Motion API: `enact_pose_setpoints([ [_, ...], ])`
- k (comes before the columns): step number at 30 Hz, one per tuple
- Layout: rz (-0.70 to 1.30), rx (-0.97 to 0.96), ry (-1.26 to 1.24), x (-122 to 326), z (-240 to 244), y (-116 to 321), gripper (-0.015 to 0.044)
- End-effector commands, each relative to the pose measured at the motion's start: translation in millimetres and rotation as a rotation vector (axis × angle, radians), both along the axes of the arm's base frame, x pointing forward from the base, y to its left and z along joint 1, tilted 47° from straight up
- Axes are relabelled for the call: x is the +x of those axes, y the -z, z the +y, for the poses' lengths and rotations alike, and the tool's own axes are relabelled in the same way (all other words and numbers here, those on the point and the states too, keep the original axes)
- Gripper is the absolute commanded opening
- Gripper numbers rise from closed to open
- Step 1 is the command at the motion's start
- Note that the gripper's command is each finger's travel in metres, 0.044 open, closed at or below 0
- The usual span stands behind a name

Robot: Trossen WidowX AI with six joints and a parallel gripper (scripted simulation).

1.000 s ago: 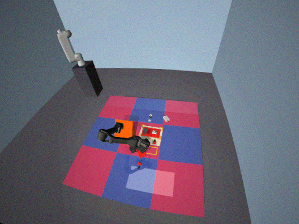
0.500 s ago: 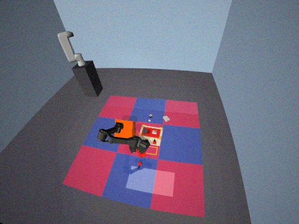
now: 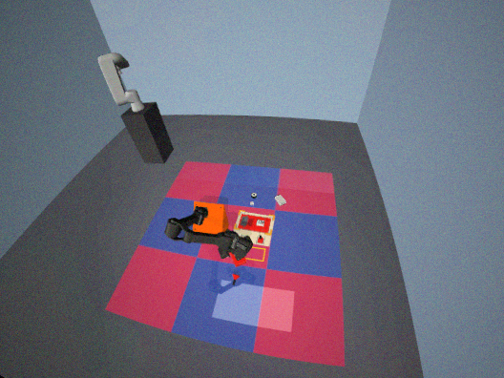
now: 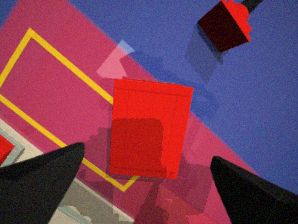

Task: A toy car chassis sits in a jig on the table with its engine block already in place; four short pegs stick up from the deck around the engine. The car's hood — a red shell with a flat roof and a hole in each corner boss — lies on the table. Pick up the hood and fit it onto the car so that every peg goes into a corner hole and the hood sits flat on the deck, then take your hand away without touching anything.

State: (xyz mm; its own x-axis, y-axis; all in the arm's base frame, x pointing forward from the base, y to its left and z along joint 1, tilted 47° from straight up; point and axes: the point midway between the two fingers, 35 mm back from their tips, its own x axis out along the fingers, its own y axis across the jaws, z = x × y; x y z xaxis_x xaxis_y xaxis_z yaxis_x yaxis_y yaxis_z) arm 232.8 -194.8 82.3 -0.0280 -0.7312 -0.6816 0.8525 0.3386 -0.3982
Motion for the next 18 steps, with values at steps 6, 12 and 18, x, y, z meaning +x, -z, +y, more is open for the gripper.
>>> enact_pose_setpoints([
  [6, 0.006, 0.004, -0.003, -1.0, -3.1, 5.5, 0.0440],
  [12, 0.006, 0.004, -0.003, -1.0, -5.8, 8.1, 0.0440],
  [18, 0.006, 0.004, -0.003, -1.1, -8.4, 10.6, 0.0440],
])
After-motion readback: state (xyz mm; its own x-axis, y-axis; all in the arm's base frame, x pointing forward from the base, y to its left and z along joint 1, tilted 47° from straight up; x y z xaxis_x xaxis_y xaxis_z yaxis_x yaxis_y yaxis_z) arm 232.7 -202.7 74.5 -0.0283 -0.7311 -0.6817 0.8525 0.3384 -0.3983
